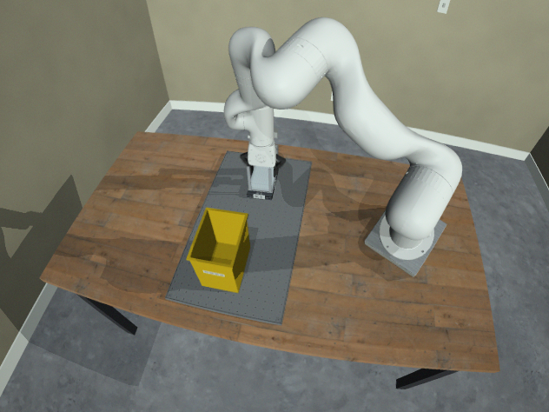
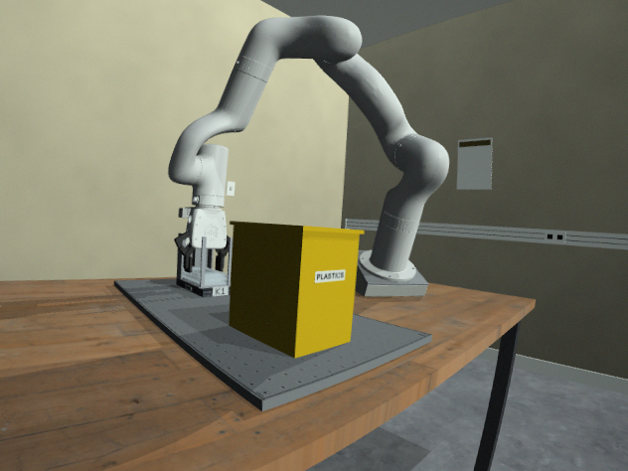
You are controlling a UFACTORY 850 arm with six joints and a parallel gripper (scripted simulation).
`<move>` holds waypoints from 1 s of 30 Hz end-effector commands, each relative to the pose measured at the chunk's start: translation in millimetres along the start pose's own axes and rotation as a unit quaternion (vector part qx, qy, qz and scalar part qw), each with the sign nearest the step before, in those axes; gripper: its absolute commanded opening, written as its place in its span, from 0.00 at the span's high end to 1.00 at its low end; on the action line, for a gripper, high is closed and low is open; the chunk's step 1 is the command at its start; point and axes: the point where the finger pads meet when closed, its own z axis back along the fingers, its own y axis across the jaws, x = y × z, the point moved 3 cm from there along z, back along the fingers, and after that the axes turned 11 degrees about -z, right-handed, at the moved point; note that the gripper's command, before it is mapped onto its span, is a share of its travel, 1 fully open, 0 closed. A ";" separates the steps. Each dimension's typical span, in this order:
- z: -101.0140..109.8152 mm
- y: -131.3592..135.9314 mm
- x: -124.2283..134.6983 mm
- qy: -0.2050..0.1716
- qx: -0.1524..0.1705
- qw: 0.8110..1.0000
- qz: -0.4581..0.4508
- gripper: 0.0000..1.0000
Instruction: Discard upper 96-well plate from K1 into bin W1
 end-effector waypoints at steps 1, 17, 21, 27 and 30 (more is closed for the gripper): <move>-1.2 -0.9 -0.2 0.000 -0.001 1.000 0.000 0.00; -3.3 -0.8 -0.2 0.000 -0.001 1.000 0.000 0.00; -3.3 -0.9 -0.2 0.000 -0.001 1.000 0.000 0.00; -2.7 -0.8 -0.2 0.000 -0.001 1.000 0.000 1.00; -2.7 -0.8 -0.2 0.000 -0.001 1.000 0.000 1.00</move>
